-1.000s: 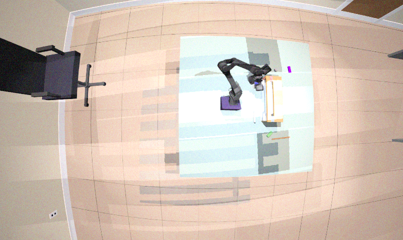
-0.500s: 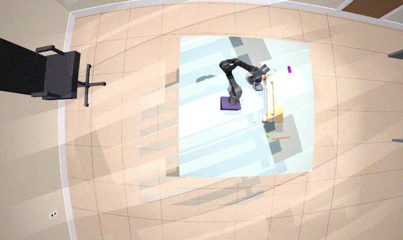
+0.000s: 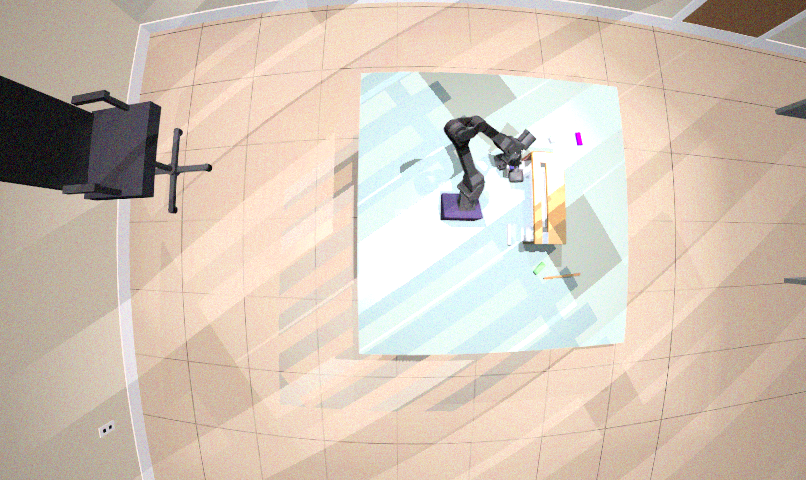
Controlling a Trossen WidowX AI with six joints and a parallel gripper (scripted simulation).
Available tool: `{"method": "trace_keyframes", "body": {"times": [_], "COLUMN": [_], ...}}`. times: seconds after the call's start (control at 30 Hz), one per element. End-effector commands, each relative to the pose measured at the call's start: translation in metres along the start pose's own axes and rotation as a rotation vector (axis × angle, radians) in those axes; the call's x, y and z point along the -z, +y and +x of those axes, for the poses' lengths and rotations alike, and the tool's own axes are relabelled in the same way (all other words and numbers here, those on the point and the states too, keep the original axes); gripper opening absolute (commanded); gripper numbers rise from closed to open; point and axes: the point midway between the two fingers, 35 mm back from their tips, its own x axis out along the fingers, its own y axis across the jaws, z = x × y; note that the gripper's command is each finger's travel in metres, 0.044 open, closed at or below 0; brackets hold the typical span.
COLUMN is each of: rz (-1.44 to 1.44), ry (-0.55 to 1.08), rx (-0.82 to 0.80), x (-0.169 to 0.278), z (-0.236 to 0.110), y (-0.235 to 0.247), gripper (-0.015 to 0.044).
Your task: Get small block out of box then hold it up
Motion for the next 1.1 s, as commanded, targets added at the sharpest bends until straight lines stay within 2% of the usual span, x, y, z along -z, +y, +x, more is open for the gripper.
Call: {"method": "trace_keyframes", "body": {"times": [0.0,0.17,0.43,0.5,0.6,1.07], "rz": [0.008,0.008,0.008,0.008,0.043,0.002], "ry": [-0.012,-0.011,-0.011,-0.011,0.017,-0.003], "rx": [-0.010,-0.008,-0.008,-0.008,0.004,-0.006], "x": [-0.007,-0.009,-0.009,-0.009,0.000,0.019], "z": [0.008,0.013,0.013,0.013,0.008,-0.045], "y": [0.003,0.002,0.002,0.002,-0.001,0.001], "gripper": [0.0285,0.0285,0.0075,0.0062,0.0000,0.0000]}}
